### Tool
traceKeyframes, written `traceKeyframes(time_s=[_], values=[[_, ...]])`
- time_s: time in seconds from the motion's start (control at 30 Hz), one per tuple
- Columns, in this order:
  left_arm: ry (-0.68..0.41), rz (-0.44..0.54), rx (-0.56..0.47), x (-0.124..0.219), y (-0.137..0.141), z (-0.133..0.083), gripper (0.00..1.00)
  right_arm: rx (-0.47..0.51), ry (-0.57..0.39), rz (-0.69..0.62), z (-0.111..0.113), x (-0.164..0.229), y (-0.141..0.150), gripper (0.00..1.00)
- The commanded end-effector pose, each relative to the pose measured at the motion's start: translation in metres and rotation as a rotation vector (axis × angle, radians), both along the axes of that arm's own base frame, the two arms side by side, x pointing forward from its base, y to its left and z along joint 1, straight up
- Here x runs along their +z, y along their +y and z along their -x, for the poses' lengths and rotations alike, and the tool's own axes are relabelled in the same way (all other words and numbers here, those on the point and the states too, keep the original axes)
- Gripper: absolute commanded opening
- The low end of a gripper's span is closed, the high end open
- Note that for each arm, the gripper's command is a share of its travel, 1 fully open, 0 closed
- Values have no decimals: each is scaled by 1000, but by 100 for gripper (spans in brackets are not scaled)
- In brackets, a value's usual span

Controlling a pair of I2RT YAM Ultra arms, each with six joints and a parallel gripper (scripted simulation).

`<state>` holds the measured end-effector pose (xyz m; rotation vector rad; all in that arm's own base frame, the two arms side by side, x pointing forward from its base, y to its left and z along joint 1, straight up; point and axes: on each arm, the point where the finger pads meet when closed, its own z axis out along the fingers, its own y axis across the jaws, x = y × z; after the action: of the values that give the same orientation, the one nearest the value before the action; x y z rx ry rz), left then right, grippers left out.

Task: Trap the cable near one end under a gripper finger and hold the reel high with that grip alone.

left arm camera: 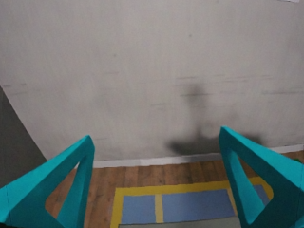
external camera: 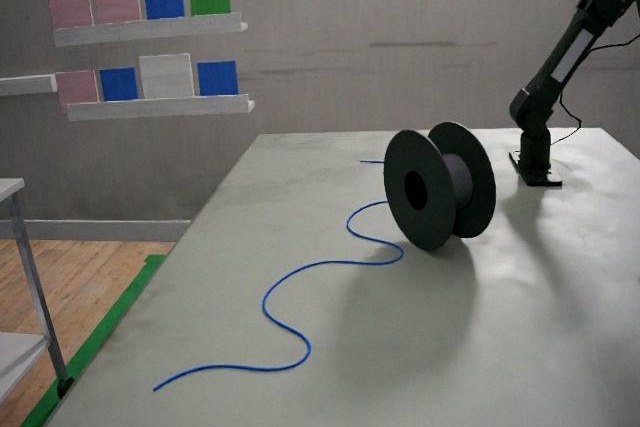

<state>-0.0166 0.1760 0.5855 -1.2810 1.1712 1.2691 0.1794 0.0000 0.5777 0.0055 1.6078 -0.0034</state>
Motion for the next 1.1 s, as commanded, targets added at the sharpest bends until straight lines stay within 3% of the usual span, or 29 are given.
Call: traceKeyframes(time_s=[0.0,0.27,0.4,0.6,1.07], values=[[3,23,13,-8,29,5,100,1,-3,8,-28,0,0,100],[3,15,12,-23,72,9,100,4,-12,8,-70,-16,0,100],[6,-20,10,-22,70,8,100,3,-49,9,-68,-14,0,100],[3,19,10,-59,127,14,100,6,-6,8,-127,-52,0,100],[4,2,10,-126,181,19,100,6,-22,8,-181,-120,-1,100]])
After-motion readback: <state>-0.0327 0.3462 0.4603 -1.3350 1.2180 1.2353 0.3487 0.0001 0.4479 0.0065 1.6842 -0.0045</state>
